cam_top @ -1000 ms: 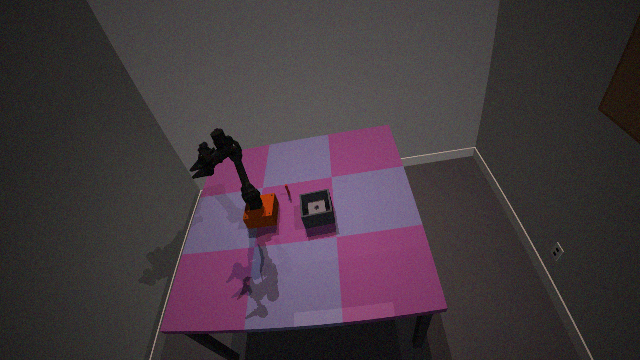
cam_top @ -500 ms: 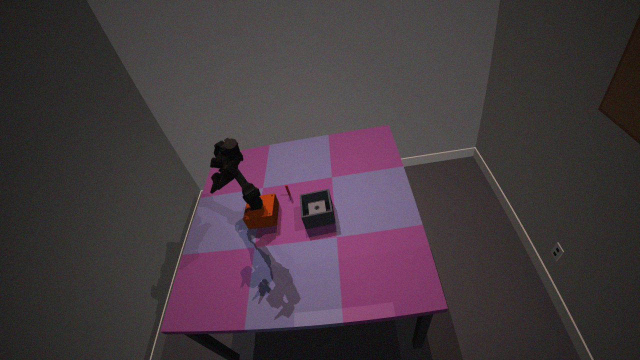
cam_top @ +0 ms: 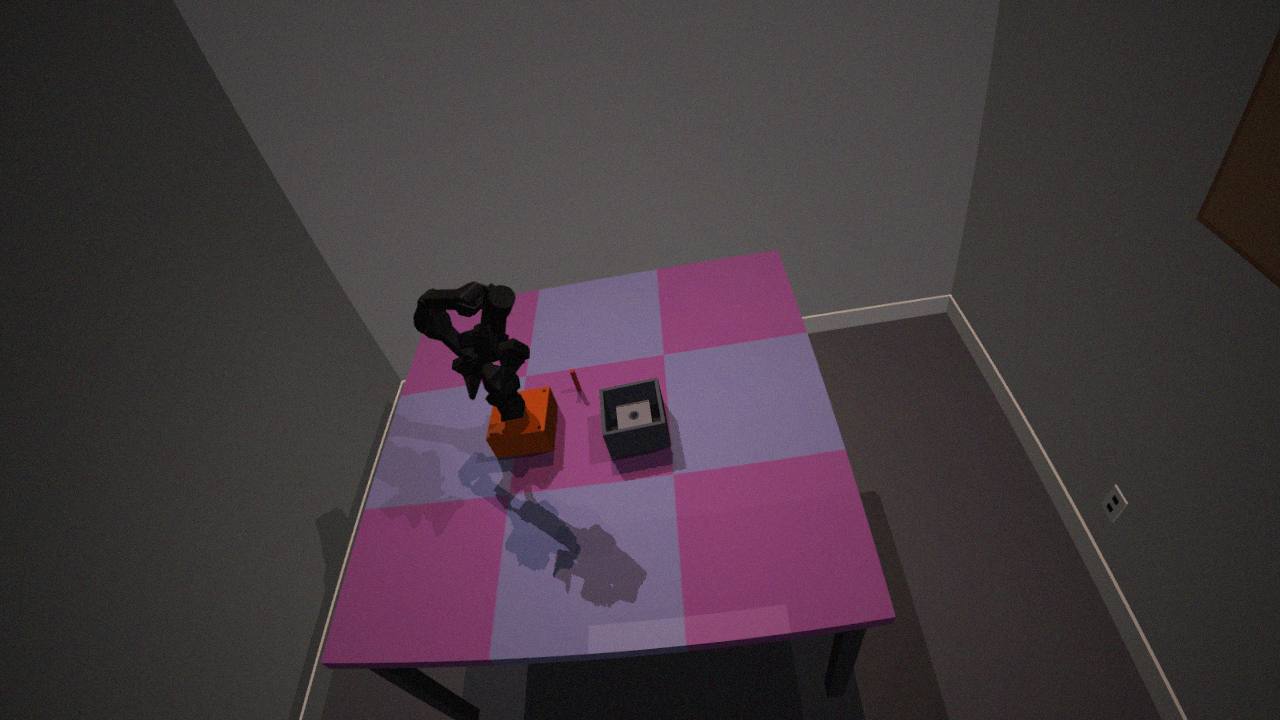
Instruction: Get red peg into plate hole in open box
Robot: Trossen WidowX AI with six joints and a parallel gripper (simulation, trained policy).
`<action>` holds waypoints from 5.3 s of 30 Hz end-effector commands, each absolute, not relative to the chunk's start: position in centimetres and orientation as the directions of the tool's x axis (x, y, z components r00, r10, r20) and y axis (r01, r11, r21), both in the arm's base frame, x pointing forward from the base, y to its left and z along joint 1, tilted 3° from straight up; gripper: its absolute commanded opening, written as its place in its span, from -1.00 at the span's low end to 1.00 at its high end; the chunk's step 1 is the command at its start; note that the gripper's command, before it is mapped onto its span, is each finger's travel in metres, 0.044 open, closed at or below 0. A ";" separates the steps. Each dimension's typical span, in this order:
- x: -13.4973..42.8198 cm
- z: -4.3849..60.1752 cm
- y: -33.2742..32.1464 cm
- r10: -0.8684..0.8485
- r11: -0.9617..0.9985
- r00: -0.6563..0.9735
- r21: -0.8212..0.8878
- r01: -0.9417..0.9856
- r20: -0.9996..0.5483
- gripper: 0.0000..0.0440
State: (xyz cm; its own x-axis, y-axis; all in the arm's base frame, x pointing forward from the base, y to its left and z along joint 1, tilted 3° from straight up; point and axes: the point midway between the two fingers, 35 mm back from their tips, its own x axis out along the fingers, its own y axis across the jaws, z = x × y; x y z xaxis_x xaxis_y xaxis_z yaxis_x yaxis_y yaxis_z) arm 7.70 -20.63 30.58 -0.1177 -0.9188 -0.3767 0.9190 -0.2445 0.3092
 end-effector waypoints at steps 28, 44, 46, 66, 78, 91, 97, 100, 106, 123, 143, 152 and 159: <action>20.3 17.8 -4.2 -0.497 0.418 0.262 0.037 0.908 -0.827 1.00; 18.1 10.7 4.5 -0.332 0.509 0.077 -0.110 0.854 -0.940 1.00; 17.9 9.8 5.2 -0.321 0.511 0.056 -0.123 0.851 -0.945 1.00; 18.3 0.0 9.7 -0.188 0.546 0.069 -0.046 0.837 -0.980 1.00; 17.4 -2.8 10.8 -0.123 0.535 0.042 -0.031 0.844 -0.991 0.18; 18.2 -1.9 11.4 -0.061 0.561 0.003 -0.031 0.827 -0.998 -1.00; 19.5 -0.1 10.8 -0.090 0.596 0.066 -0.001 0.803 -0.994 -1.00; 20.2 1.0 10.5 -0.104 0.614 0.093 0.010 0.789 -0.990 -1.00; 21.7 3.3 9.8 -0.128 0.646 0.145 0.029 0.762 -0.981 -1.00; 26.4 8.9 5.9 -0.190 0.661 0.223 0.043 0.750 -0.956 -1.00; 30.6 9.2 -1.3 -0.225 0.566 0.223 0.059 0.822 -0.949 -1.00; 32.2 8.3 -4.3 -0.226 0.519 0.219 0.073 0.852 -0.949 -0.99; 33.0 7.2 -6.1 -0.212 0.492 0.202 0.074 0.868 -0.956 -0.97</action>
State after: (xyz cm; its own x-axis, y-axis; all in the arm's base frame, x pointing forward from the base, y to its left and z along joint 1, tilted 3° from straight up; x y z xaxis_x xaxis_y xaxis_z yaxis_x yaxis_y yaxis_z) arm 32.39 -5.44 7.40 0.1973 -0.2234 -0.9546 0.8647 0.4984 0.0621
